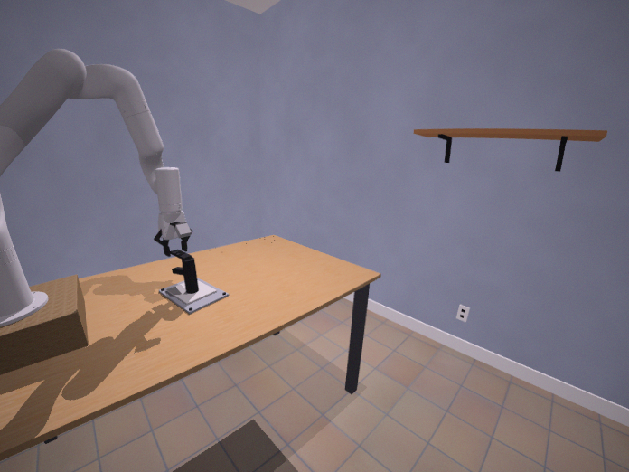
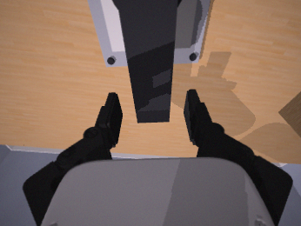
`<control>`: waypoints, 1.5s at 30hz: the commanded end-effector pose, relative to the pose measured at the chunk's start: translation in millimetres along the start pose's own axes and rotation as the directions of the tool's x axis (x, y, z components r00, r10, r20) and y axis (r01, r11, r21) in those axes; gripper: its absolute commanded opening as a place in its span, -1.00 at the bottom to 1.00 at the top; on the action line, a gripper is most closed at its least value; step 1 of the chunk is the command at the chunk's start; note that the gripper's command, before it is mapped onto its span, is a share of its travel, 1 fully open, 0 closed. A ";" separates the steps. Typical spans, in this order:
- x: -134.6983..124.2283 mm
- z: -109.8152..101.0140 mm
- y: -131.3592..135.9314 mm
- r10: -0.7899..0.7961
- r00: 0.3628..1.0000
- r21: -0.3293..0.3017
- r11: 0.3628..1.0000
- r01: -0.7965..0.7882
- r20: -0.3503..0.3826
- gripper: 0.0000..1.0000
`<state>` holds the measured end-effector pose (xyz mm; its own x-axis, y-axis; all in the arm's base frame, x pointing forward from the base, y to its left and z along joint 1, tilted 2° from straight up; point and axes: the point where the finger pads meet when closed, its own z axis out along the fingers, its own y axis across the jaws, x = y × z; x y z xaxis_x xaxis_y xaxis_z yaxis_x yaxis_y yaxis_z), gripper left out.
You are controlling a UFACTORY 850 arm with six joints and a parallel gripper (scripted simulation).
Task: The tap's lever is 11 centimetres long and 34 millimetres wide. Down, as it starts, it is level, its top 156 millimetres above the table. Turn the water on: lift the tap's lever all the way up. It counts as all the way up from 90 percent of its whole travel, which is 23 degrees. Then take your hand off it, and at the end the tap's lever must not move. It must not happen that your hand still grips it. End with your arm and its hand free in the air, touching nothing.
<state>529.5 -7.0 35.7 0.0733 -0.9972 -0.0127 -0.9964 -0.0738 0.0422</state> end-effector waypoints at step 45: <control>0.1 16.3 -0.9 0.000 1.000 0.002 1.000 0.000 0.000 -1.00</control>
<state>528.7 -6.9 18.7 0.0733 -0.9972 -0.0128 -0.9964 -0.0738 0.0424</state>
